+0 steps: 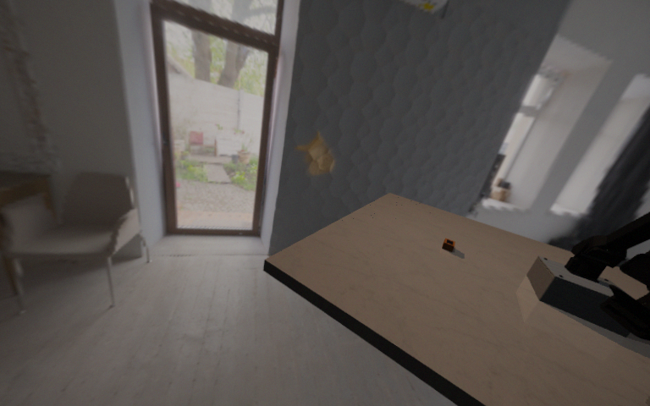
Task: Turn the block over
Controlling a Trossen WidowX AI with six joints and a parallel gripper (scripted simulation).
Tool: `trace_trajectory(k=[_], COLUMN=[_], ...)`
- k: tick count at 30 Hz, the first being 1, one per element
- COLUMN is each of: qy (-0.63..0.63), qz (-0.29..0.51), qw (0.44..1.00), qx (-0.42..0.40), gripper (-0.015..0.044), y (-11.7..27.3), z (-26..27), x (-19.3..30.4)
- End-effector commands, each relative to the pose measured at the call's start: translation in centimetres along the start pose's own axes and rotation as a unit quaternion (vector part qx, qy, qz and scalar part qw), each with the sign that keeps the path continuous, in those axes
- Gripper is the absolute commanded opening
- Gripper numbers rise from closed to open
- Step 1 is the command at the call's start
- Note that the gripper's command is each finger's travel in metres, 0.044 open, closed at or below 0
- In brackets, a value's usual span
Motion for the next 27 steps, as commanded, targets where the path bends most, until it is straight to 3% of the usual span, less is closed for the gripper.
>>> trace_trajectory(k=[1,5,10,15,27], qy=[0.003,0.068,0.216,0.359,0.496], qz=[0.000,0.001,-0.005,-0.006,0.016], qw=[1.000,0.998,0.974,0.920,0.805], qx=[0.001,0.017,0.075,0.156,0.325], gripper=[0.0426,0.0440,0.0440,0.0440,0.0440], y=[-0.1,-1.9,-7.0,-10.5,-14.8], z=[0.0,-0.5,-2.3,-4.2,-6.5], x=[-0.1,-1.3,-5.8,-11.3,-24.4])
Point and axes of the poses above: the point midway between the two fingers, 35 mm back from their tips, its own y axis back along the fingers, its own z axis across the jaws, x = y × z, the point moved 6 cm from there along y, back along the fingers, and after that the axes turned 12 degrees about -y, right-handed, at the moved point
